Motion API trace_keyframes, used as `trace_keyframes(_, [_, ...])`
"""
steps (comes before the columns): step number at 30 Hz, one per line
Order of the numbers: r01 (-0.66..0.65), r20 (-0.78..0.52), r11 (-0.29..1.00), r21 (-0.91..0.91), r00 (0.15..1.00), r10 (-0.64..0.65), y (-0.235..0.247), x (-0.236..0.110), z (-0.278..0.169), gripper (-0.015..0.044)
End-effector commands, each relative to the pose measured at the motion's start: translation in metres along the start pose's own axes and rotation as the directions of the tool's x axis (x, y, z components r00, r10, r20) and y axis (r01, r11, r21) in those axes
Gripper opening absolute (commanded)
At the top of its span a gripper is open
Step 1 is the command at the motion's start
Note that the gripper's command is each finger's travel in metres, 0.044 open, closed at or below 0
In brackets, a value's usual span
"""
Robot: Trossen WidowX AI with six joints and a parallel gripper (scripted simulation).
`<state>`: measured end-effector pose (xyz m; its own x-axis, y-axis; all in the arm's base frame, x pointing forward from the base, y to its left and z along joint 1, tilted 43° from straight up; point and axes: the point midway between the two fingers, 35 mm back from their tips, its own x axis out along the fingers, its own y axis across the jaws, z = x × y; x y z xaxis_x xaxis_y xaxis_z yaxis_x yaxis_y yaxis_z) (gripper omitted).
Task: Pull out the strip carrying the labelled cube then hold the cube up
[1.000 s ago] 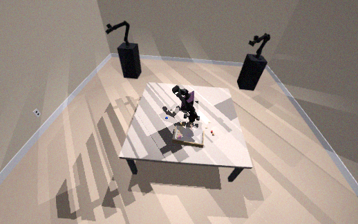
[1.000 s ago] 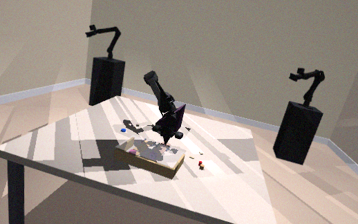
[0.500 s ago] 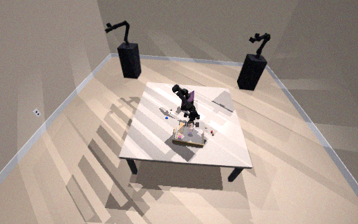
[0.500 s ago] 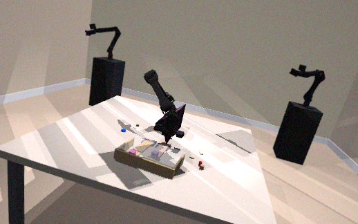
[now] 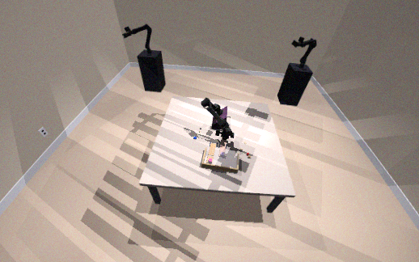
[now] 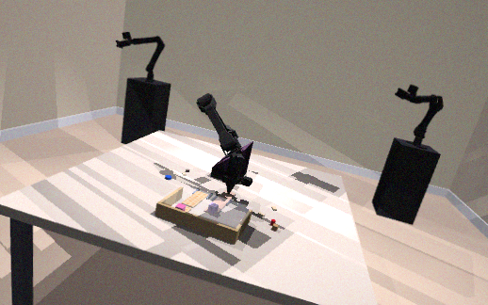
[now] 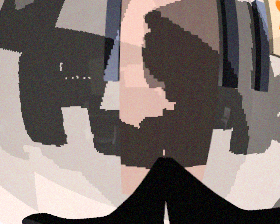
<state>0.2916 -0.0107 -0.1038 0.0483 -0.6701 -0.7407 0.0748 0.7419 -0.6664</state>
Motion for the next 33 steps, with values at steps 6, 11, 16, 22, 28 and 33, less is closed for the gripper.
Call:
trace_keyframes(6, [0.003,-0.031,1.0,-0.008,1.0,-0.003,-0.002,0.006,-0.023,0.0])
trace_keyframes(11, [0.003,-0.031,1.0,-0.008,1.0,-0.003,-0.002,0.005,-0.03,0.0])
trace_keyframes(16, [0.002,-0.031,1.0,-0.008,1.0,-0.003,-0.002,0.005,-0.037,0.0])
trace_keyframes(22, [0.002,-0.032,1.0,-0.008,0.999,-0.003,-0.001,0.005,-0.045,0.0])
trace_keyframes(28, [0.002,-0.032,1.0,-0.009,0.999,-0.003,-0.001,0.005,-0.054,0.0])
trace_keyframes(33, [0.002,-0.032,1.0,-0.009,0.999,-0.003,-0.001,0.005,-0.06,0.0])
